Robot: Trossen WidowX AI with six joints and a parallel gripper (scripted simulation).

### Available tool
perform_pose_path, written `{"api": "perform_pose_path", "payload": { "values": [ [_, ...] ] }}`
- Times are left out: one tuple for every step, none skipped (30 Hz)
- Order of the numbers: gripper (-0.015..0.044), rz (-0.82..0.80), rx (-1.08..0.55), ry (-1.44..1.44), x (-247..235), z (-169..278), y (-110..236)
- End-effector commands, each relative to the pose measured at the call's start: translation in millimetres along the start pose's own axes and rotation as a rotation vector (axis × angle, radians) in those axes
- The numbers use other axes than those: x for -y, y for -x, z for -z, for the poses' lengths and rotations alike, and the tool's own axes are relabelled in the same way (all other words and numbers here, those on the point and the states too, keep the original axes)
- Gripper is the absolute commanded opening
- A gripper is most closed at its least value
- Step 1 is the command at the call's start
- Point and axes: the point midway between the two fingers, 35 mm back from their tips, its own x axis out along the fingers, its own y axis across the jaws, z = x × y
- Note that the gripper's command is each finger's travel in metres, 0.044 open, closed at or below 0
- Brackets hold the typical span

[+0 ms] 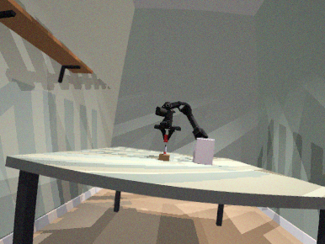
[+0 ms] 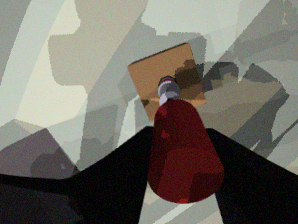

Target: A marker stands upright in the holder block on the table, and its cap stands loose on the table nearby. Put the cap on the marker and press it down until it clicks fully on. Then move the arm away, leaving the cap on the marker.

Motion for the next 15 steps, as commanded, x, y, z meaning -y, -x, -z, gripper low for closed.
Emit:
{"api": "perform_pose_path", "payload": {
  "values": [
    [0.0000,-0.005,-0.004,-0.002,-2.7,-2.5,-2.3],
    [0.0000,-0.005,-0.004,-0.002,-2.8,-2.4,-3.9],
    [0.0000,-0.005,-0.004,-0.002,-2.8,-2.3,-4.9],
    [0.0000,-0.005,-0.004,-0.002,-2.8,-2.3,-5.2],
    [0.0000,-0.005,-0.004,-0.002,-2.7,-2.3,-5.5],
    [0.0000,-0.005,-0.004,-0.002,-2.7,-2.4,-6.0],
    [0.0000,-0.005,-0.004,-0.002,-2.7,-2.4,-6.9],
    [0.0000,-0.005,-0.004,-0.002,-2.6,-2.5,-7.9],
    [0.0000,-0.005,-0.004,-0.002,-2.5,-2.6,-9.2],
    [0.0000,-0.005,-0.004,-0.002,-2.5,-2.7,-10.8],
    [0.0000,-0.005,-0.004,-0.002,-2.4,-2.8,-12.4],
    [0.0000,-0.005,-0.004,-0.002,-2.3,-2.9,-14.0],
    [0.0000,-0.005,-0.004,-0.002,-2.3,-3.0,-15.7],
    [0.0000,-0.005,-0.004,-0.002,-2.2,-3.0,-17.3],
    [0.0000,-0.005,-0.004,-0.002,-2.1,-3.1,-18.9]
  ]
}}
